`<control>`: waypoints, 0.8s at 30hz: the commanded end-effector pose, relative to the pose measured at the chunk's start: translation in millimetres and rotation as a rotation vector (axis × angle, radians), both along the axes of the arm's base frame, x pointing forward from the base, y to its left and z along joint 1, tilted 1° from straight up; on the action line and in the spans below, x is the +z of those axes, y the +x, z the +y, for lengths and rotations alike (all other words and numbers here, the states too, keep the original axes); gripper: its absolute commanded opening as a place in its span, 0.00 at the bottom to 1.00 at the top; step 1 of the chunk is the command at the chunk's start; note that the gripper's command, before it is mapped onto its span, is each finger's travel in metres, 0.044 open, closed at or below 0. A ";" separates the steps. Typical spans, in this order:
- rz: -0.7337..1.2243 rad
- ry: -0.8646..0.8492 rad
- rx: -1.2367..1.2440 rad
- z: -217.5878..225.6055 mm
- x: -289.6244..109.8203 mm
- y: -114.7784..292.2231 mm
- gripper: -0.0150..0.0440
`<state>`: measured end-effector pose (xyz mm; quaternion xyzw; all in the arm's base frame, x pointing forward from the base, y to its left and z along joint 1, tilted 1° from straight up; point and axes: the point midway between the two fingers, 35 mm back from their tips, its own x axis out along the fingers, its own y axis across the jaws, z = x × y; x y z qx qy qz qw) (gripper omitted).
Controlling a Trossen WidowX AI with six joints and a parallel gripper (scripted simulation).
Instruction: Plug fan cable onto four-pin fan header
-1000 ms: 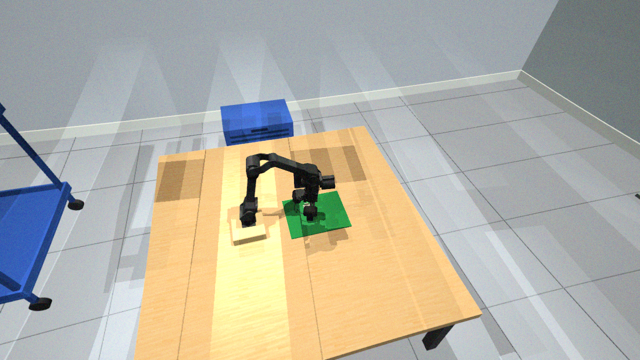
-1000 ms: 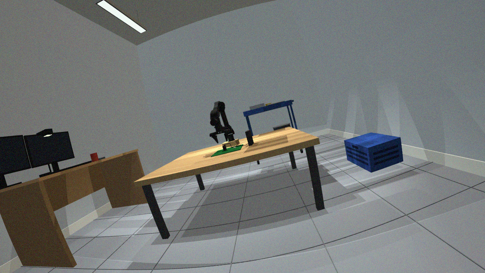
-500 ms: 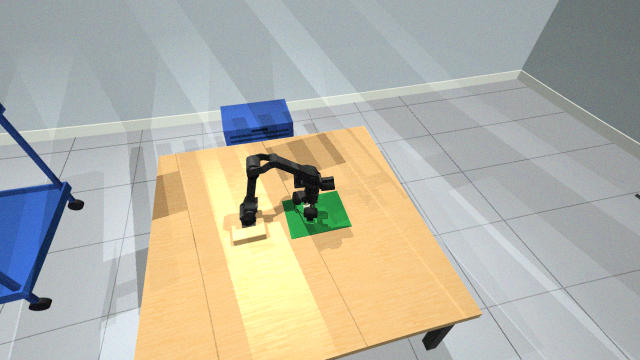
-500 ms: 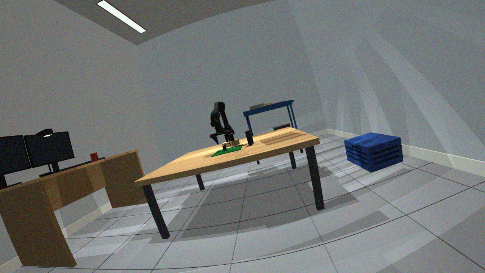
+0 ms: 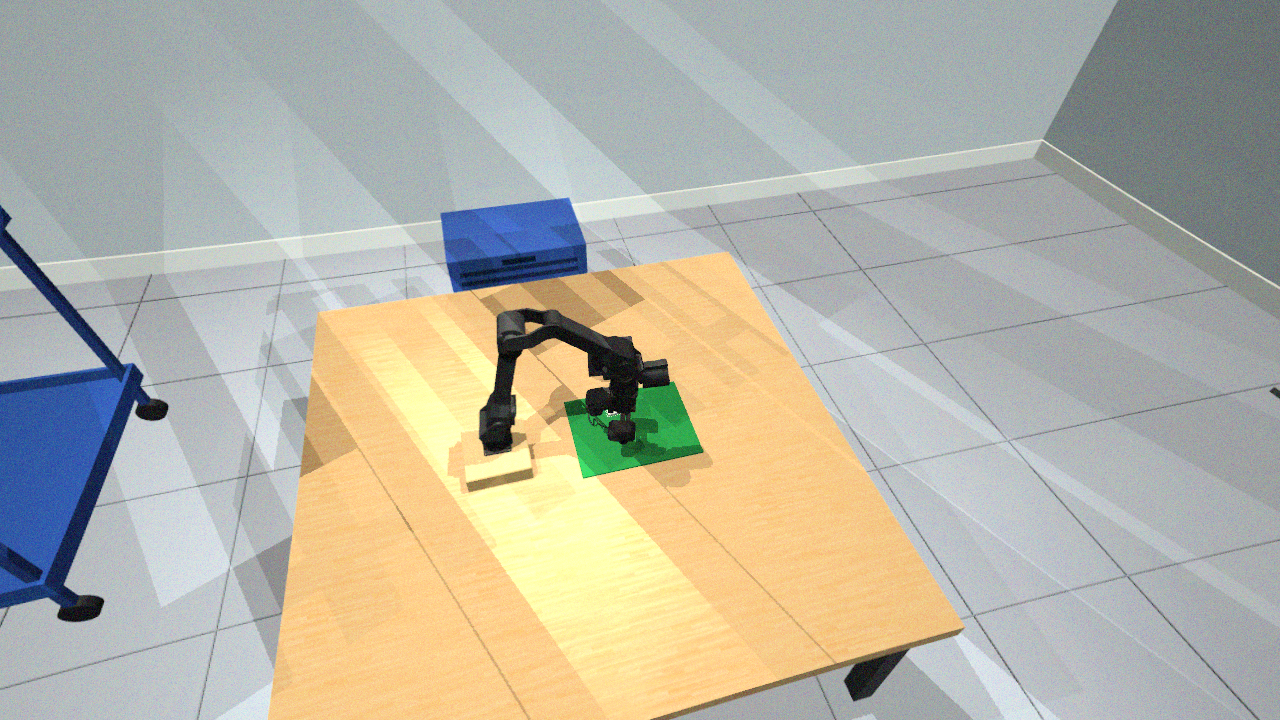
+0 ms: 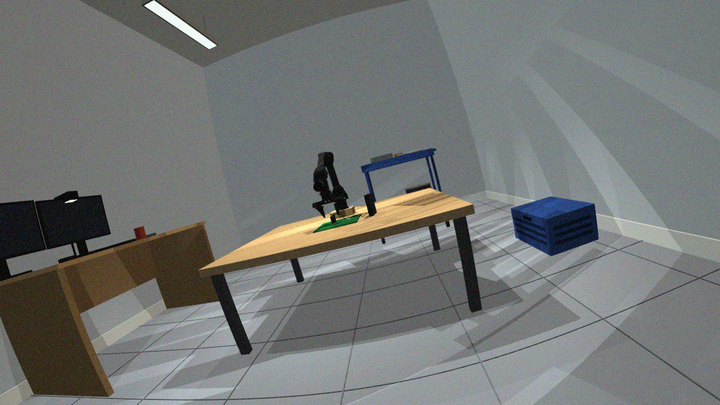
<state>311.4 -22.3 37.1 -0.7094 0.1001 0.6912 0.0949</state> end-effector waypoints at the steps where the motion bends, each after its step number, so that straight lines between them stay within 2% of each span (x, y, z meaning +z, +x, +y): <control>1: 0.016 0.006 0.006 0.8 -12.3 -2.4 1.00; 12: 0.017 0.006 0.006 0.8 -29.8 -3.4 1.00; 24: 0.017 0.006 0.006 0.8 -30.8 -3.5 1.00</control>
